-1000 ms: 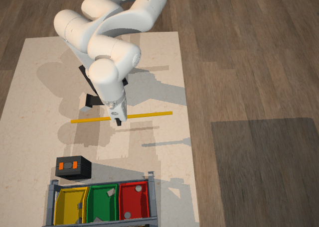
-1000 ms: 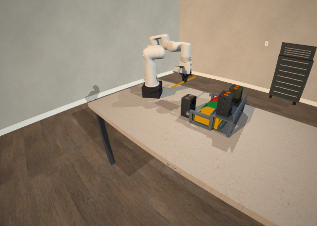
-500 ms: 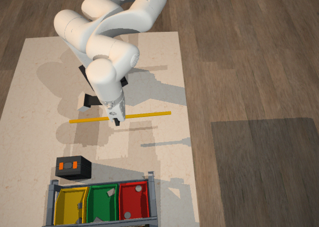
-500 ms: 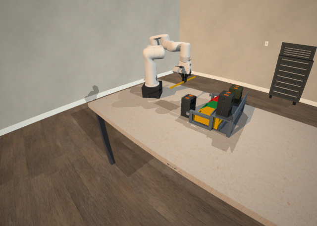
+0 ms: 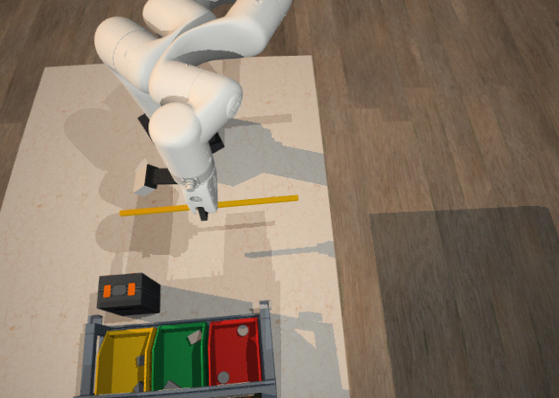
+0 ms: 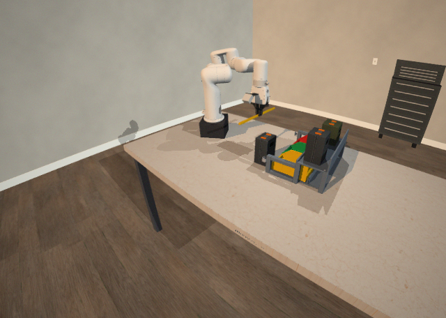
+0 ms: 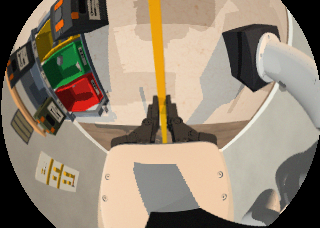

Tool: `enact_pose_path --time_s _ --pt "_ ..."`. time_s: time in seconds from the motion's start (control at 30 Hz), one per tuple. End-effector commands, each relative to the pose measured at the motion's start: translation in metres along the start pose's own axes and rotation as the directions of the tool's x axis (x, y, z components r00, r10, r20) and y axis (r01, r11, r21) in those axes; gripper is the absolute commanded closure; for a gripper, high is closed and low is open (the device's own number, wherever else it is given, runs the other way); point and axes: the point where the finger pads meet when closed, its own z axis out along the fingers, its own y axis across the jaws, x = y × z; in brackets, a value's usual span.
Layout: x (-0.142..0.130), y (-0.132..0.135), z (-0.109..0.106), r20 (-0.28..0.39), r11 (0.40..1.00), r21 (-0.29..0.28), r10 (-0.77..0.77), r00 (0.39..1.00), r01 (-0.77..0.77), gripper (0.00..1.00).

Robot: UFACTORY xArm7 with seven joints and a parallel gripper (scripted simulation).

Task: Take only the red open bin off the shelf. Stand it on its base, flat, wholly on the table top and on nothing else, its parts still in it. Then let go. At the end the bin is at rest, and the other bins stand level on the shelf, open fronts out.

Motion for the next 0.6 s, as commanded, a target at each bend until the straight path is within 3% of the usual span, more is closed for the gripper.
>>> enact_pose_path --time_s 0.0,0.5,0.57 --pt "0.0002 -0.0005 -0.0009 0.002 1.000 0.002 0.000 1.000 0.000 1.00" --pt "0.0014 -0.0004 -0.0010 0.002 1.000 0.002 0.000 1.000 0.000 1.00" --pt "0.0014 -0.0005 0.0070 0.002 1.000 0.002 0.000 1.000 0.000 1.00"
